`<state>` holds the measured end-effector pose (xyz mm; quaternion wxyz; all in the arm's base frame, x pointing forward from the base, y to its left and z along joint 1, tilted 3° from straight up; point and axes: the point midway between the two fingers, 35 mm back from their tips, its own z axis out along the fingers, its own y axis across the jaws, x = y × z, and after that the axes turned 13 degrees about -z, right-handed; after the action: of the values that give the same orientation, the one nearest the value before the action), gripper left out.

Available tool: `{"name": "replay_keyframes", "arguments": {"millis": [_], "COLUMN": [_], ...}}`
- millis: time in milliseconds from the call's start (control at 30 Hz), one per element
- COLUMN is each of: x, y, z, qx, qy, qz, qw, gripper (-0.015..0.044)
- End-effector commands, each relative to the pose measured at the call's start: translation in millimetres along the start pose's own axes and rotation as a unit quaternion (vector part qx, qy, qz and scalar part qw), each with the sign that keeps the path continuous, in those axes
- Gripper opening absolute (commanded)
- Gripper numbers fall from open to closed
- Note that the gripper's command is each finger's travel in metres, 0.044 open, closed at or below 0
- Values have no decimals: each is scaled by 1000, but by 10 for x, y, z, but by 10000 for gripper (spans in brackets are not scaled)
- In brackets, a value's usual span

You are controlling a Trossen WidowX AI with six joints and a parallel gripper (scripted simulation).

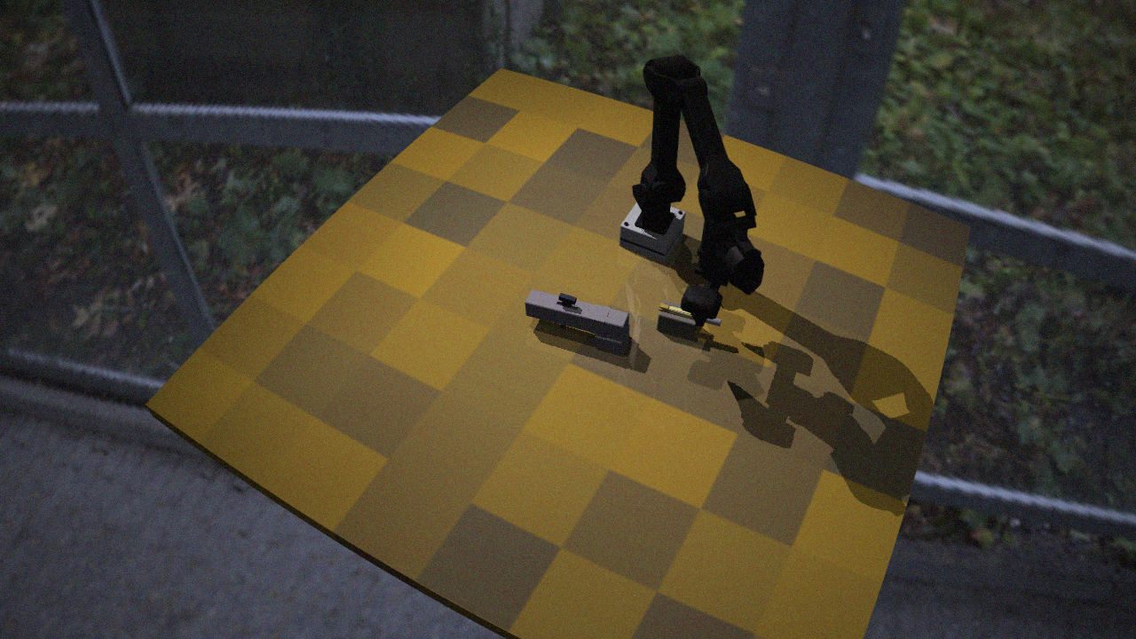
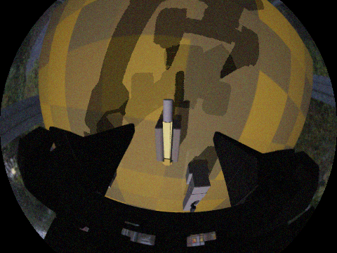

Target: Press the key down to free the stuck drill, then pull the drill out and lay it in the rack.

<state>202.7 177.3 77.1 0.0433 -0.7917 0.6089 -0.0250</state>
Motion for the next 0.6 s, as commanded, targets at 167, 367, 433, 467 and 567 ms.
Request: {"name": "replay_keyframes", "arguments": {"millis": [167, 367, 433, 467, 567], "x": [809, 1601, 1887, 2033, 2467], "y": [-570, -820, -853, -859, -836], "z": [-67, -196, -253, -284, -387], "qx": [90, 166, 192, 205, 243], "qy": [-7, -9, -9, -9, -8], "qz": [263, 454, 512, 539, 615], "qw": [961, 875, 837, 817, 750], "gripper": [440, 440, 440, 440, 440]}}
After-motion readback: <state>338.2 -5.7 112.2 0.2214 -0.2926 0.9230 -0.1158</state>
